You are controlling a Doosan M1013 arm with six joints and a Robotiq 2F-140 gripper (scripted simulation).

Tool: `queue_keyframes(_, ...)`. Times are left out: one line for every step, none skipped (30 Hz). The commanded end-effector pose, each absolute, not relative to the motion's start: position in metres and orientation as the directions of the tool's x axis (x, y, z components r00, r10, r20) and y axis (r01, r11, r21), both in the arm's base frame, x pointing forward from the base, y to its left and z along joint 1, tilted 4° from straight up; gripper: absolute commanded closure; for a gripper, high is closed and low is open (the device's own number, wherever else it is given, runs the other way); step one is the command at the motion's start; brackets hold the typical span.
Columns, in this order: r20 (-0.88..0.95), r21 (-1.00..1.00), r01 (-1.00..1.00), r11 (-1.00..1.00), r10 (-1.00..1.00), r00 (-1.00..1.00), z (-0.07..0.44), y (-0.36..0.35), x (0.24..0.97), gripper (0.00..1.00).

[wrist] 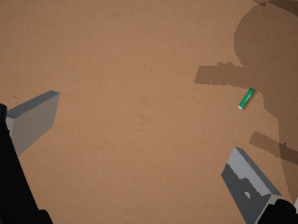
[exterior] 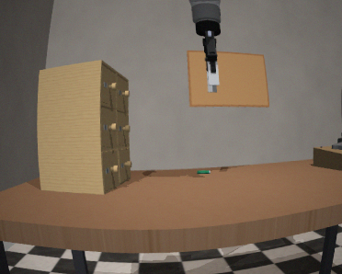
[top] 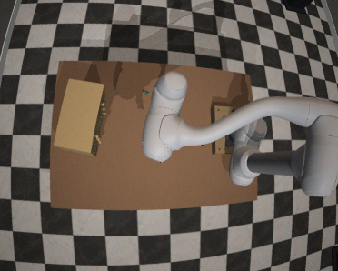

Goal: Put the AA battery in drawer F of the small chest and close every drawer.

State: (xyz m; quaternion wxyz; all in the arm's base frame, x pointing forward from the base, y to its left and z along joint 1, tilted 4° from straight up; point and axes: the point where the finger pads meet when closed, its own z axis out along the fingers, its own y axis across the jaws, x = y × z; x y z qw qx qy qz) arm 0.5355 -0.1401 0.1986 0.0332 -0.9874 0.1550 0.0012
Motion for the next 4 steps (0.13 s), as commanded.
queue_keyframes(-0.013,-0.065,-0.306,-0.95,-0.306,0.952,0.1986,-0.1401,0.5355,0.0)
queue_keyframes(-0.013,-0.065,-0.306,-0.95,-0.306,0.952,0.1986,-0.1401,0.5355,0.0)
queue_keyframes(-0.013,-0.065,-0.306,-0.95,-0.306,0.952,0.1986,-0.1401,0.5355,0.0)
queue_keyframes(-0.013,-0.065,-0.306,-0.95,-0.306,0.952,0.1986,-0.1401,0.5355,0.0)
